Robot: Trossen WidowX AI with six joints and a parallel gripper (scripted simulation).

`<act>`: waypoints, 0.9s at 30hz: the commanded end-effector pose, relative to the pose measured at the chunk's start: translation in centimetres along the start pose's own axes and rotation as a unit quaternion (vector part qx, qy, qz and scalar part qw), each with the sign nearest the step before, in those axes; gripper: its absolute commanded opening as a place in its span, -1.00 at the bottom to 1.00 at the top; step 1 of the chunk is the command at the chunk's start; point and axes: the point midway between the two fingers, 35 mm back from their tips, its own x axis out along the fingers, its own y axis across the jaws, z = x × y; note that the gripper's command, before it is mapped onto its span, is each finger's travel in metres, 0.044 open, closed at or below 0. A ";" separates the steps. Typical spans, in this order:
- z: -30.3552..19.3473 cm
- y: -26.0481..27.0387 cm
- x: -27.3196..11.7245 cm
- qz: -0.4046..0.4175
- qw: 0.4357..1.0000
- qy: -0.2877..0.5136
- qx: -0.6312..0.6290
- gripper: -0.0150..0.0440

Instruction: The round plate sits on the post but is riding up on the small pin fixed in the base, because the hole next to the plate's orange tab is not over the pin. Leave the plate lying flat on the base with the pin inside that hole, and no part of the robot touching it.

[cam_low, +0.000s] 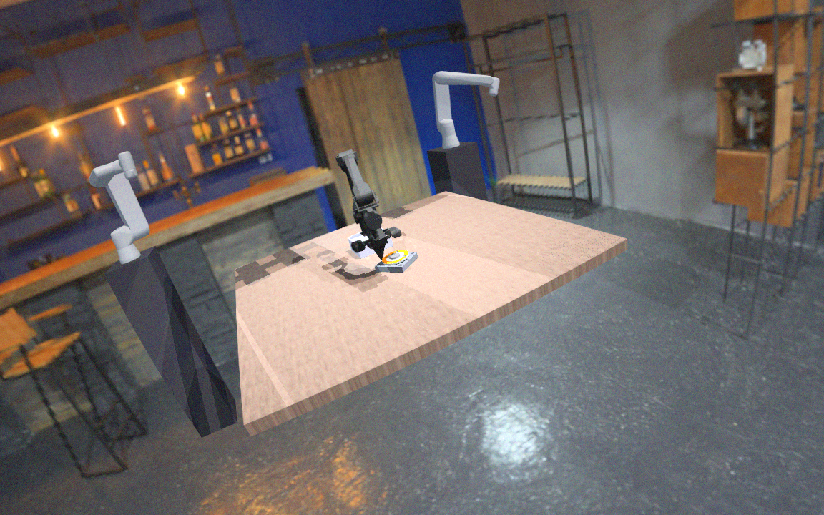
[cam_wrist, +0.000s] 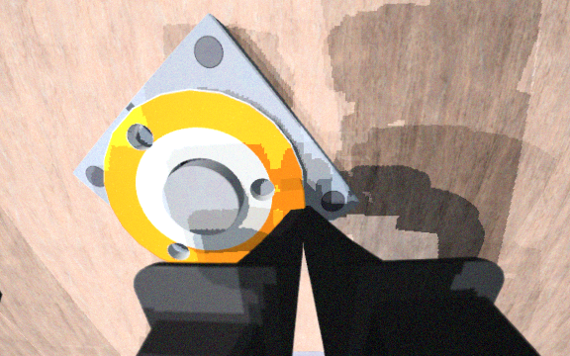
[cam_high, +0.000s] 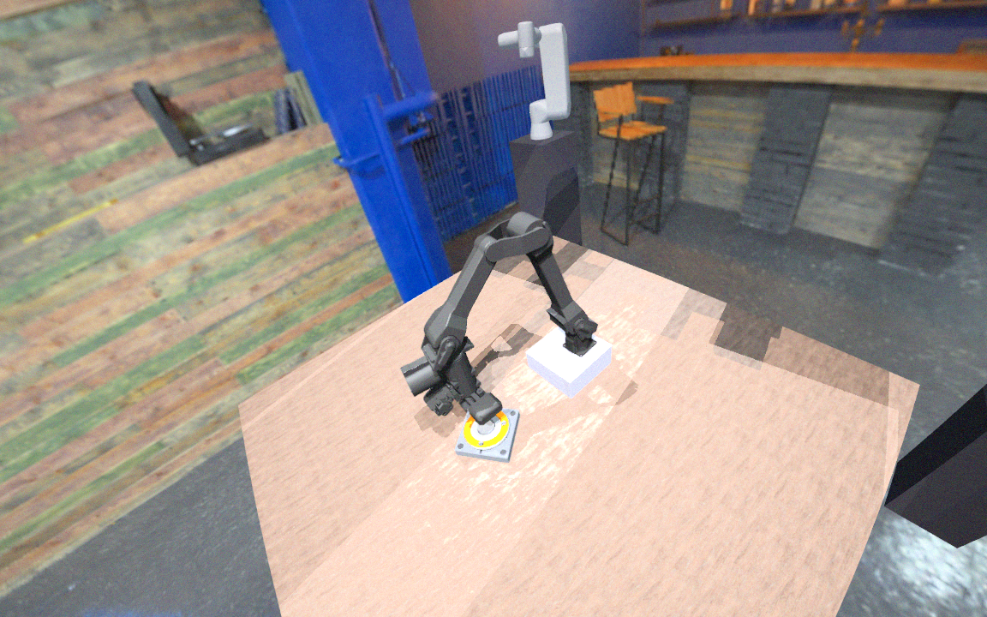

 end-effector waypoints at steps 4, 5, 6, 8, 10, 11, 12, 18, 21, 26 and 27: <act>0.7 -0.1 0.0 -0.001 1.000 -0.011 -0.001 -0.49; 0.7 -0.1 0.0 -0.001 1.000 -0.011 -0.001 -0.49; 0.7 -0.1 0.0 -0.001 1.000 -0.011 -0.001 -0.49; 0.7 -0.1 0.0 -0.001 1.000 -0.011 -0.001 -0.49; 0.7 -0.1 0.0 -0.001 1.000 -0.011 -0.001 -0.49; 0.8 -0.1 0.0 -0.001 1.000 -0.011 -0.001 -0.49; 0.8 -0.1 0.0 -0.001 1.000 -0.011 -0.001 -0.49; 1.2 0.0 0.0 -0.001 1.000 -0.011 -0.001 -0.49; 1.5 0.0 0.0 -0.001 1.000 -0.011 -0.001 -0.49; 1.8 0.1 0.0 -0.001 1.000 -0.011 -0.001 -0.49; 1.8 0.1 0.0 -0.001 1.000 -0.011 -0.001 -0.49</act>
